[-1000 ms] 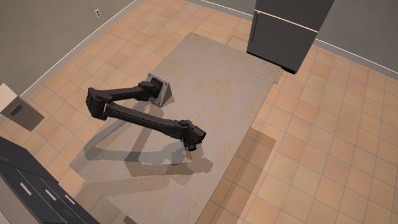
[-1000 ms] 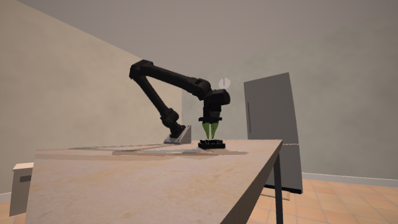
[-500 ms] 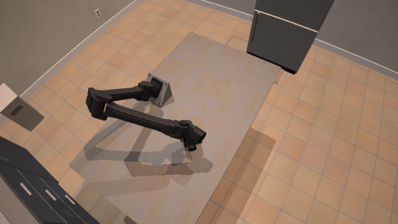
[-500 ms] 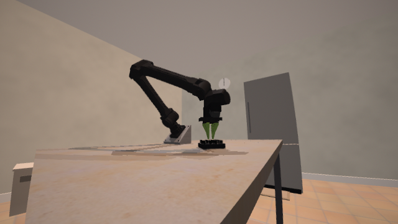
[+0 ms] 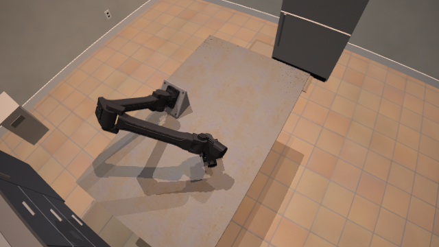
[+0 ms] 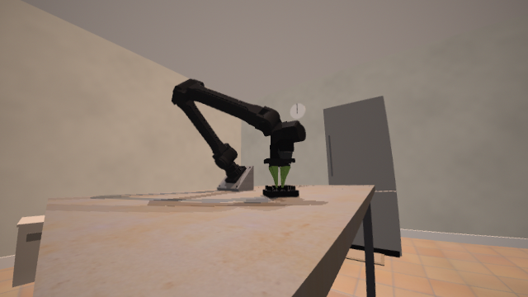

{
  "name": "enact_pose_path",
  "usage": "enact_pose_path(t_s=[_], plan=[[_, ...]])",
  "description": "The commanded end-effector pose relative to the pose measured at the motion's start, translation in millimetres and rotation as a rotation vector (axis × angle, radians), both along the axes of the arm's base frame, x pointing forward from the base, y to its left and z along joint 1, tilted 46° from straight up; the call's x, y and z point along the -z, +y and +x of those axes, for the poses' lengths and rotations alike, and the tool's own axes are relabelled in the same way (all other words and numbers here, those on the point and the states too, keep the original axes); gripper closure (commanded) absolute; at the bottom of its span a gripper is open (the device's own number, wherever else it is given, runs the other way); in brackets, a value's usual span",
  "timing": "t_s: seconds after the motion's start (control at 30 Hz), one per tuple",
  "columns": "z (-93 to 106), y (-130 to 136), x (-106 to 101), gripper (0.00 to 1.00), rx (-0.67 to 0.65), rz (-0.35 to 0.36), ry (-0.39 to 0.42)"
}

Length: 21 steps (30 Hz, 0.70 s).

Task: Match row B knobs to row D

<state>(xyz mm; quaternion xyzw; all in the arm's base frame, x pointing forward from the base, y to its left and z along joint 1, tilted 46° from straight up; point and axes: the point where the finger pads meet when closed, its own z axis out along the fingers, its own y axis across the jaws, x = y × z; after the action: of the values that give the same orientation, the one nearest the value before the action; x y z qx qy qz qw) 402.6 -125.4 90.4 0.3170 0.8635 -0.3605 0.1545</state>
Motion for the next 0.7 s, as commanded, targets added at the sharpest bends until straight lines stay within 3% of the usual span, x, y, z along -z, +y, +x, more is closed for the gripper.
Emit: enact_pose_path(t_s=[0.0, 0.67], plan=[[5.4, -0.9, 2.7, 0.81, -0.011, 0.001, 0.0], [5.9, 0.8, 2.2, 0.81, -0.015, 0.001, 0.0]])
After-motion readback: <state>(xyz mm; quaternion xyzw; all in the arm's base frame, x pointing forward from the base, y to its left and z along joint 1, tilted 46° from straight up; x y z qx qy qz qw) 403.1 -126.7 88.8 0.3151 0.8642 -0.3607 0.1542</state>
